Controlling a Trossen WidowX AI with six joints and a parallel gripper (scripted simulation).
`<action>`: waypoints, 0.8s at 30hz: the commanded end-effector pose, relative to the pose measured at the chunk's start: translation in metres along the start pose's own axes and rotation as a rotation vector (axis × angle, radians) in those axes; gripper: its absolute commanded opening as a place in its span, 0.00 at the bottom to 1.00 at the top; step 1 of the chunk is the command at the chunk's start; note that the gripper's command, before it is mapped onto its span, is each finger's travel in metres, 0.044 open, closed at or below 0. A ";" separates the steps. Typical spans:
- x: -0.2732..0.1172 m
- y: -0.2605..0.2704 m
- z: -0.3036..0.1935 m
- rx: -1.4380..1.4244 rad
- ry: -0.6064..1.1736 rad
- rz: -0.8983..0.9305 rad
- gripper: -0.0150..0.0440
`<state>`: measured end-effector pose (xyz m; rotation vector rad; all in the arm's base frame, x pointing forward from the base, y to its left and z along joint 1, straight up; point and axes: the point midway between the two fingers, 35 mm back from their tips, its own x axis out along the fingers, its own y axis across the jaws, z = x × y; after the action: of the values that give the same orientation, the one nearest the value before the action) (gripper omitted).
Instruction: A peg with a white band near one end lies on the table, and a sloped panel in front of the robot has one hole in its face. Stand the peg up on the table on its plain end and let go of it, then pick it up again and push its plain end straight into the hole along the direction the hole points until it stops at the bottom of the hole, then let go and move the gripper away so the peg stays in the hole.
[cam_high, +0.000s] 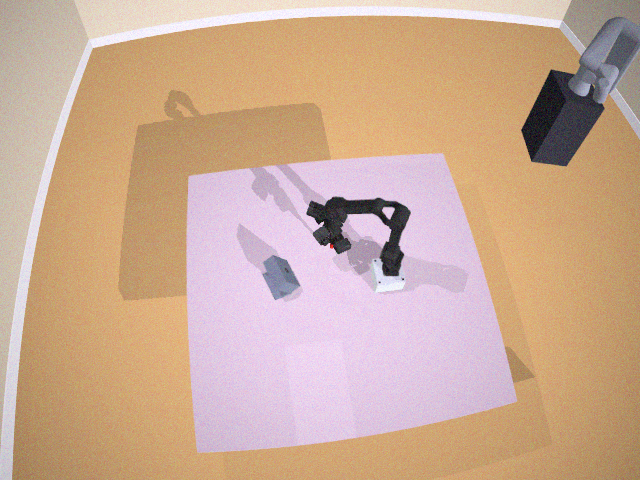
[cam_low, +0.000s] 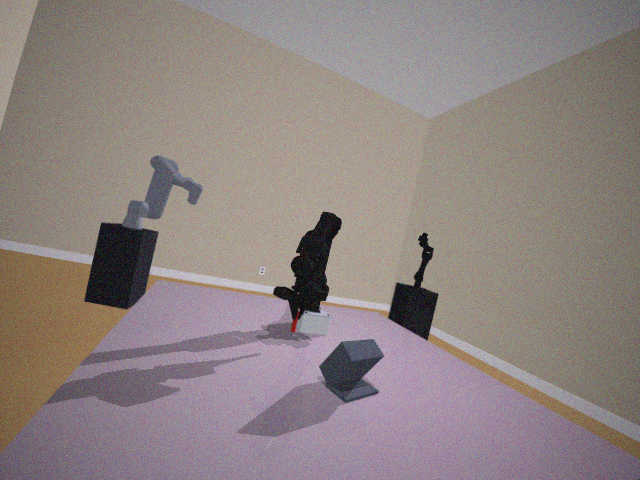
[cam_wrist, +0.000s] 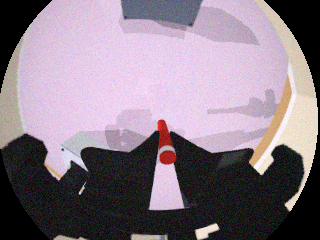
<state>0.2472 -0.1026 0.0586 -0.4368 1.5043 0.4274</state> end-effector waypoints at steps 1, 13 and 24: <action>-0.018 0.000 0.000 -0.003 0.002 -0.004 0.25; -0.020 0.000 0.007 -0.027 -0.058 -0.012 0.25; -0.014 0.000 0.018 -0.071 -0.161 -0.030 0.25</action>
<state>0.2599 -0.0958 0.0754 -0.4618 1.3647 0.4650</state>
